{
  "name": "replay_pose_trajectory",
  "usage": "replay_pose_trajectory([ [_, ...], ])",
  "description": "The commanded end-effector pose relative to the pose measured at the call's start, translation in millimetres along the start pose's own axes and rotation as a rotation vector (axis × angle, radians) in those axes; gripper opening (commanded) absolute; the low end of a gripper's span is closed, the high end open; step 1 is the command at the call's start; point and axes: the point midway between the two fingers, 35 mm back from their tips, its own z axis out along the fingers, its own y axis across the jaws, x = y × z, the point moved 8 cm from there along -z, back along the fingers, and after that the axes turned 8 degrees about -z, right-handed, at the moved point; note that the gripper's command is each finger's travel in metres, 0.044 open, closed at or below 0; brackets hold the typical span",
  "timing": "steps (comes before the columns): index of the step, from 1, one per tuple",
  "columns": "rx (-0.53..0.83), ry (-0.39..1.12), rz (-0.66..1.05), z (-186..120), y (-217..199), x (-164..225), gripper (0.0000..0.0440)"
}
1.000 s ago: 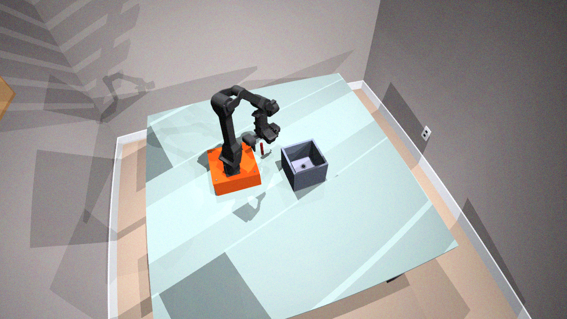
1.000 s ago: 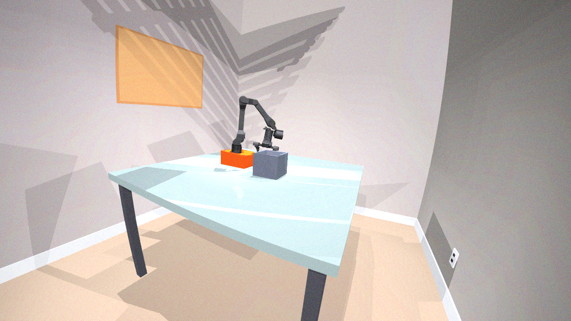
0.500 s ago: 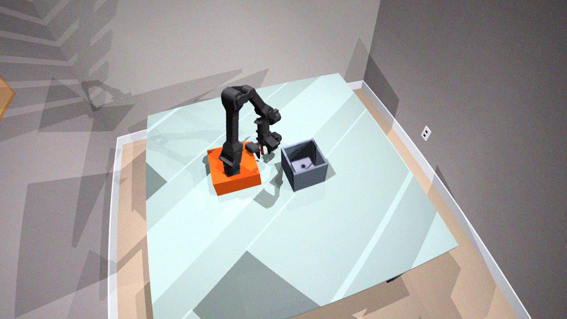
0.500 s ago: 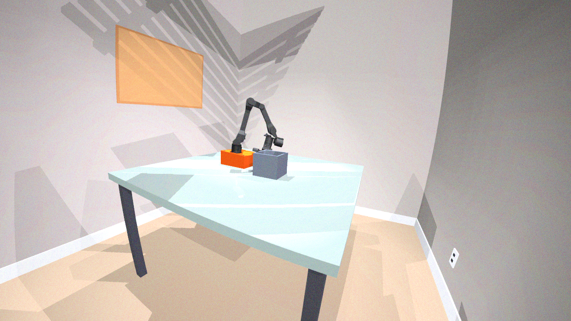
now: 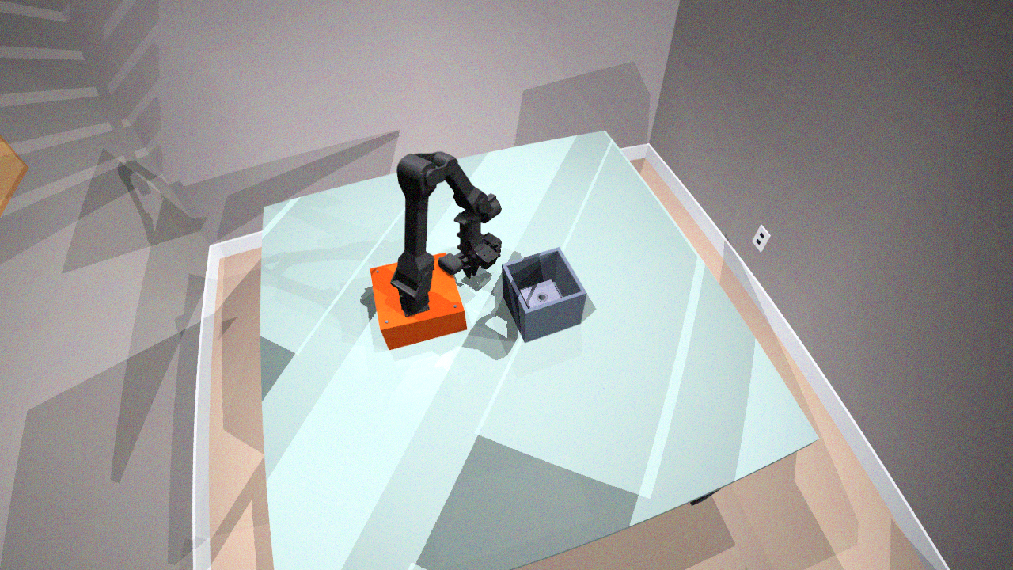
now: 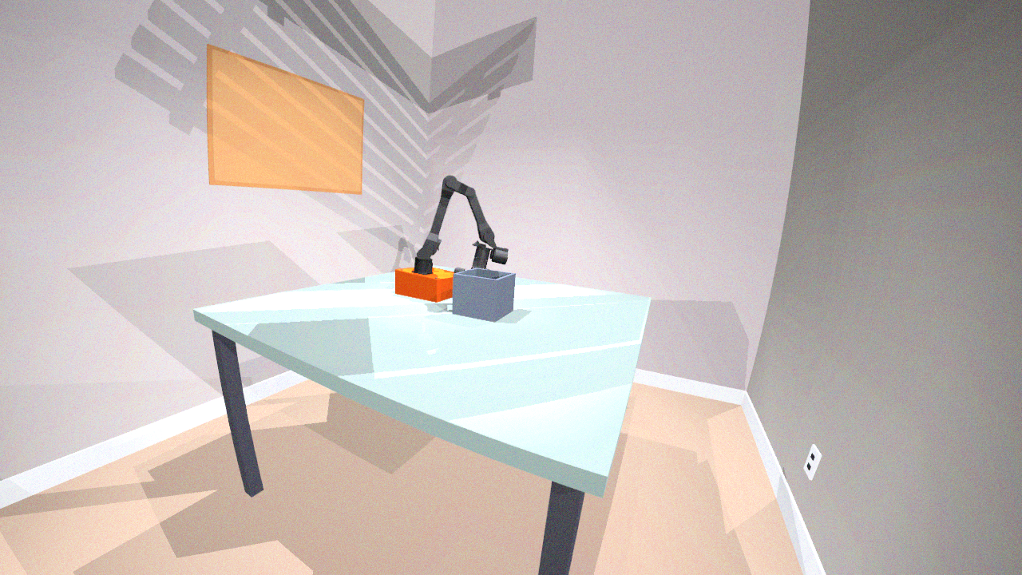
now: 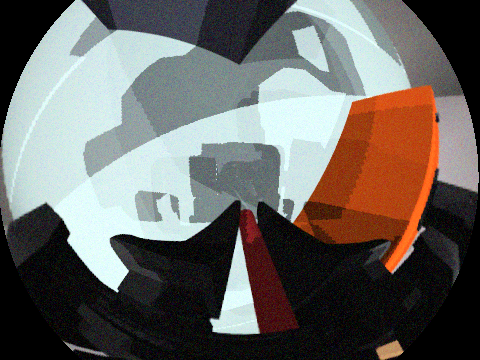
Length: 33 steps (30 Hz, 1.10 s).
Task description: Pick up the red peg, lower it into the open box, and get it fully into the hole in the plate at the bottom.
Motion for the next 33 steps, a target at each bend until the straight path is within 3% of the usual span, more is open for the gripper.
replay_pose_trajectory([
  [1, -0.039, 0.009, 0.000, -3.7, 6.5, -0.6, 0.0021],
  [14, -0.153, 0.022, 0.038, -36.7, 14.6, -7.5, 0.0003],
  [33, -0.342, 0.001, 0.076, -113.4, 24.3, -43.0, 0.0000],
])
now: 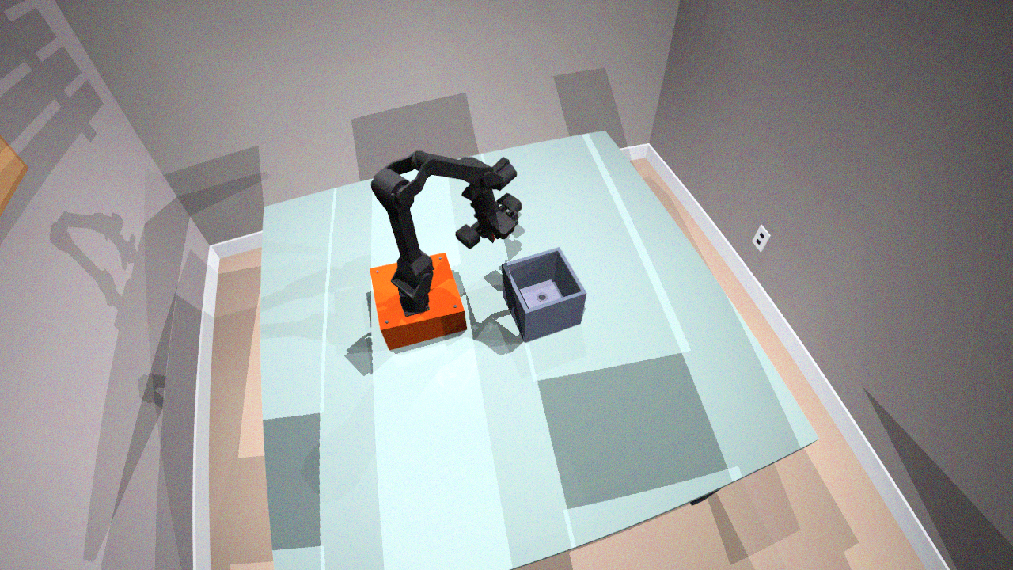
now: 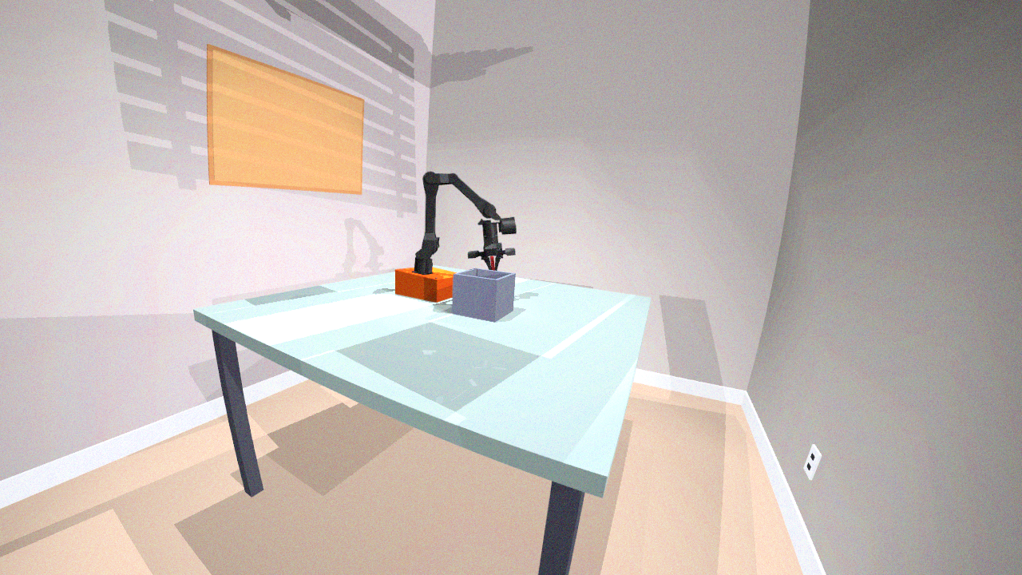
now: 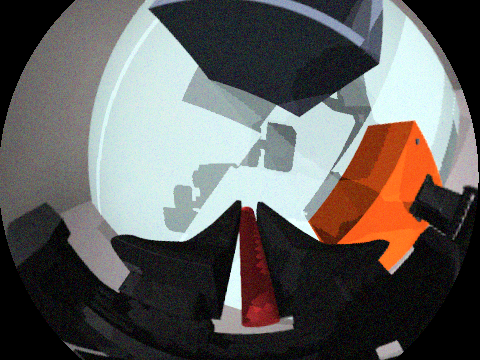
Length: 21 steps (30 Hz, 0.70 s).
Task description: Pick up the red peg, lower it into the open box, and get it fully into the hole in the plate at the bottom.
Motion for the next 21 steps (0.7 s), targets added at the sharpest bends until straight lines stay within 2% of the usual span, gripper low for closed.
replay_pose_trajectory([
  [1, -0.021, -0.014, 0.004, -12.4, 4.5, -10.2, 0.0000],
  [11, -0.023, -0.052, 0.019, -43.2, 6.7, -43.4, 0.0000],
  [21, -0.002, -0.096, 0.039, -55.4, -0.6, -75.7, 0.0000],
])
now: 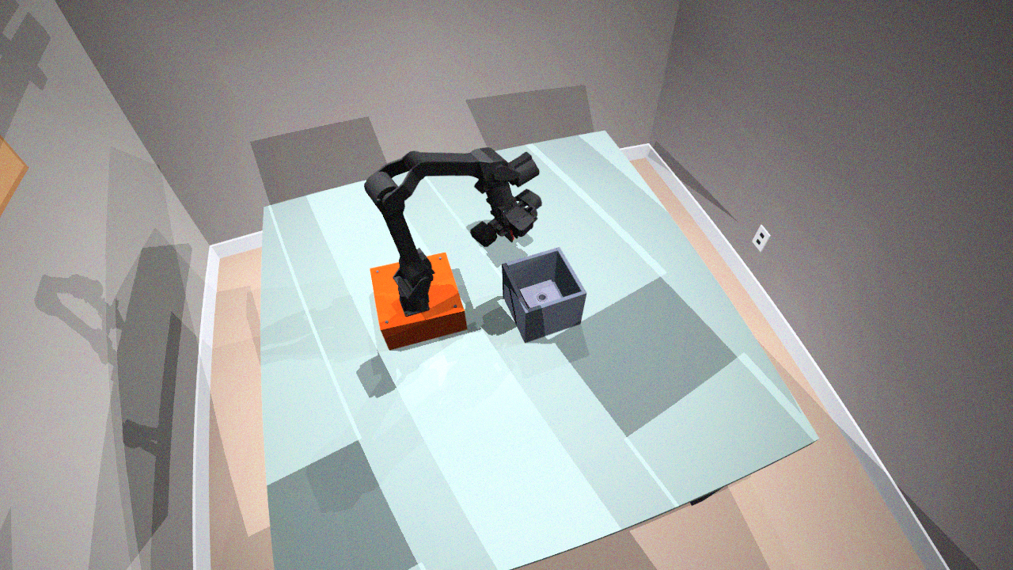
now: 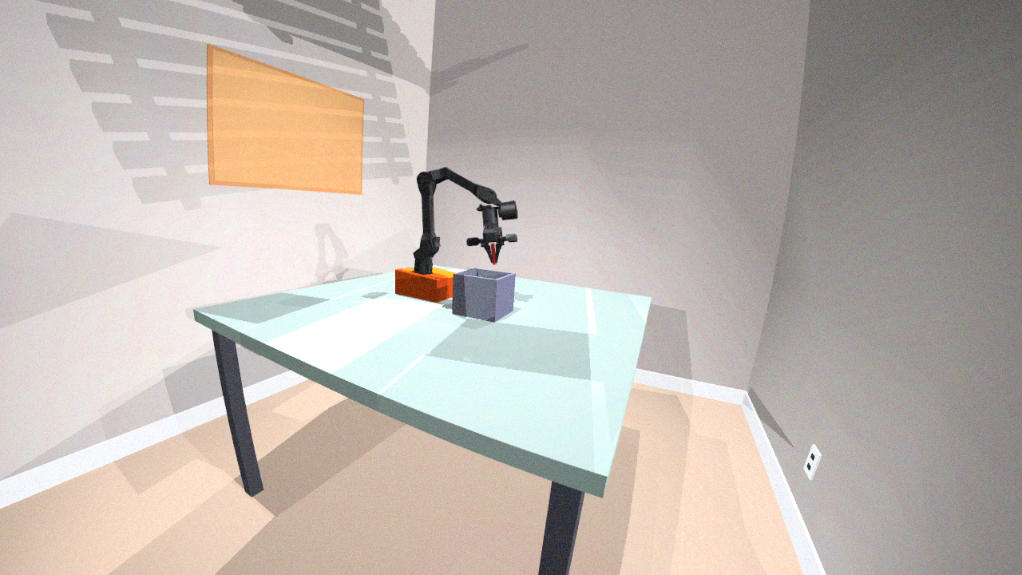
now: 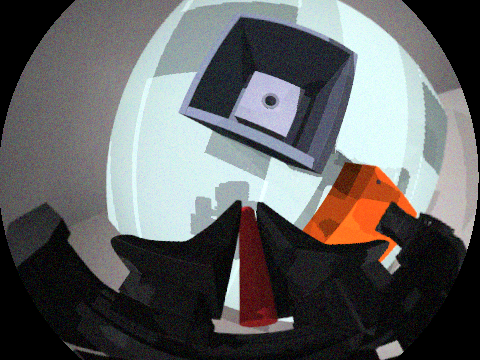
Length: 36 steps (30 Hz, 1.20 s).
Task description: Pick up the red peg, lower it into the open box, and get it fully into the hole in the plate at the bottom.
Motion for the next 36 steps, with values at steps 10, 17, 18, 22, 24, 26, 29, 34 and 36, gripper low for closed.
replay_pose_trajectory([
  [10, 0.040, -0.037, 0.018, -3.6, -10.6, -34.5, 0.0000],
  [17, 0.066, -0.042, 0.026, -1.8, -16.5, -50.4, 0.0000],
  [18, 0.070, -0.043, 0.027, -1.4, -17.3, -52.5, 0.0000],
  [22, 0.083, -0.042, 0.029, 0.5, -20.2, -60.4, 0.0000],
  [24, 0.089, -0.041, 0.030, 1.7, -21.4, -64.2, 0.0000],
  [26, 0.095, -0.040, 0.031, 3.1, -22.6, -67.9, 0.0000],
  [29, 0.103, -0.037, 0.032, 5.8, -24.4, -73.3, 0.0000],
  [34, 0.116, -0.035, 0.034, 12.3, -27.4, -82.0, 0.0000],
  [36, 0.122, -0.033, 0.035, 15.8, -28.9, -85.2, 0.0001],
])
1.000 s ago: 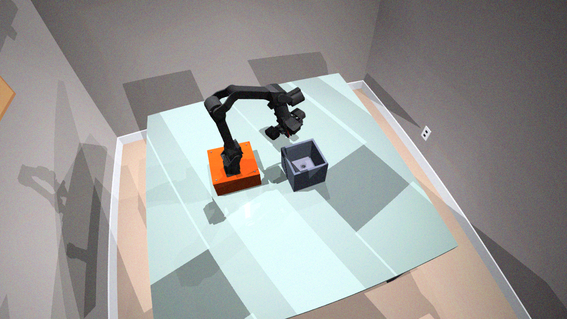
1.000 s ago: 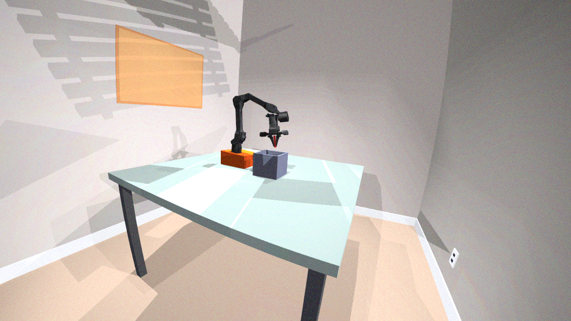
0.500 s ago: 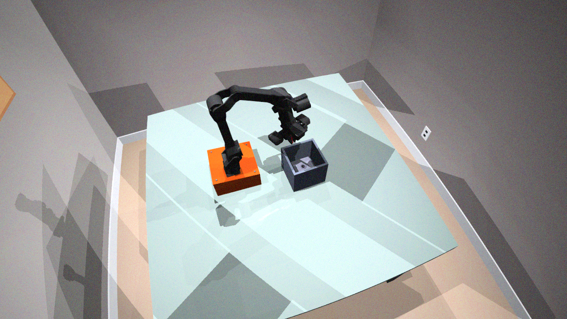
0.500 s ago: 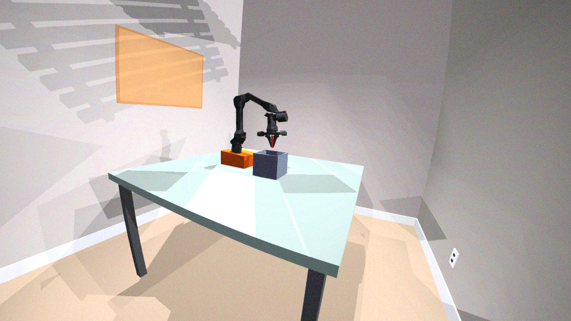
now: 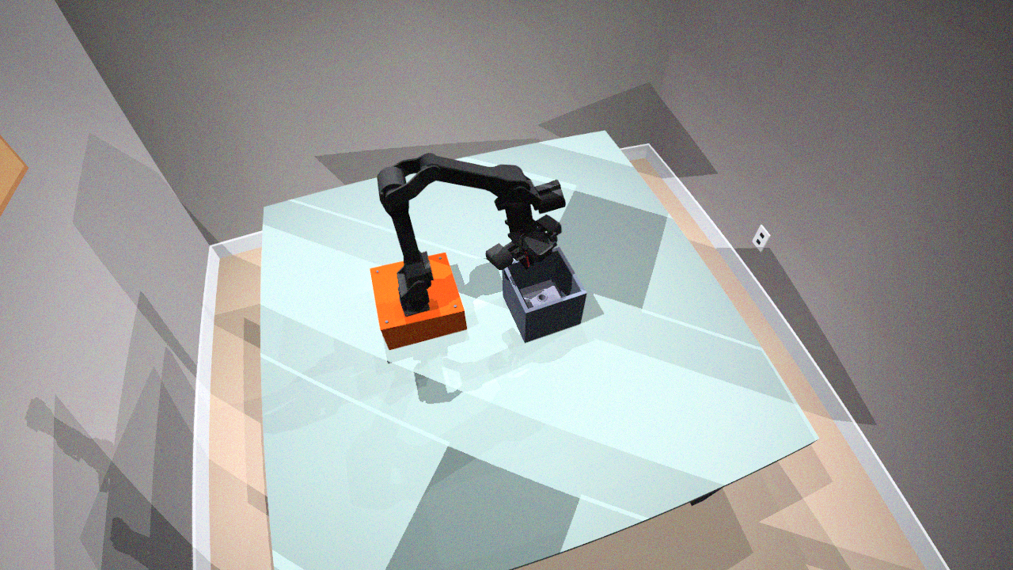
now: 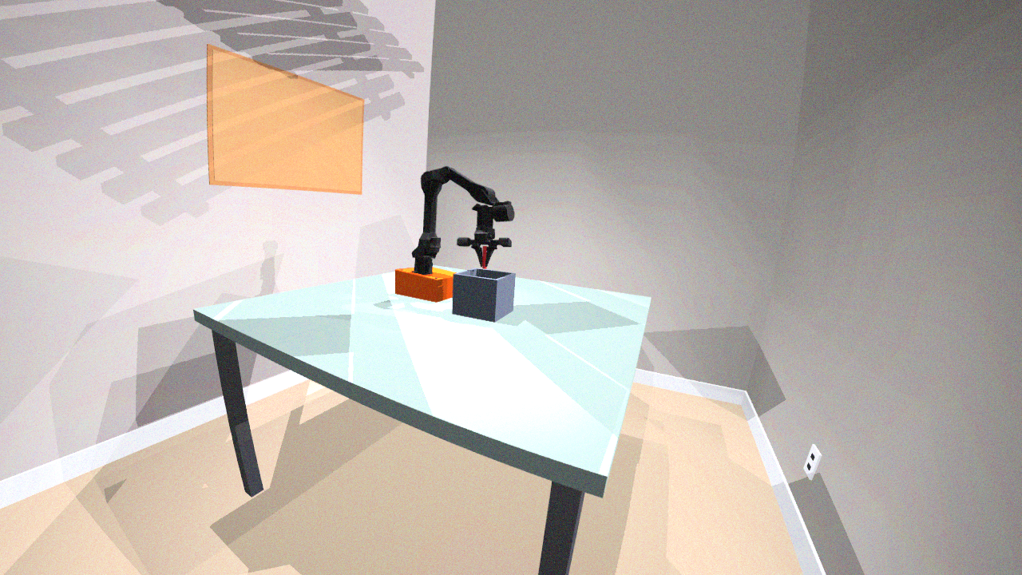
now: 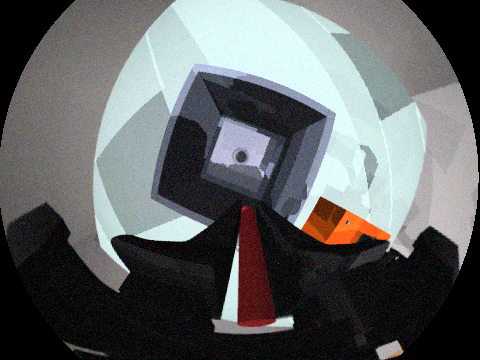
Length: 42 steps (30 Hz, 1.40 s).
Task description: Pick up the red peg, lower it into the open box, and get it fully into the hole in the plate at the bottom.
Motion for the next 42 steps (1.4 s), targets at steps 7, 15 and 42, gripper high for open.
replay_pose_trajectory([
  [7, 0.019, 0.012, 0.002, 19.4, -3.2, -12.1, 0.0000],
  [15, 0.017, 0.020, 0.002, 36.8, -3.3, -19.4, 0.0000],
  [42, 0.008, 0.039, -0.056, 86.0, 0.9, -38.0, 0.0000],
])
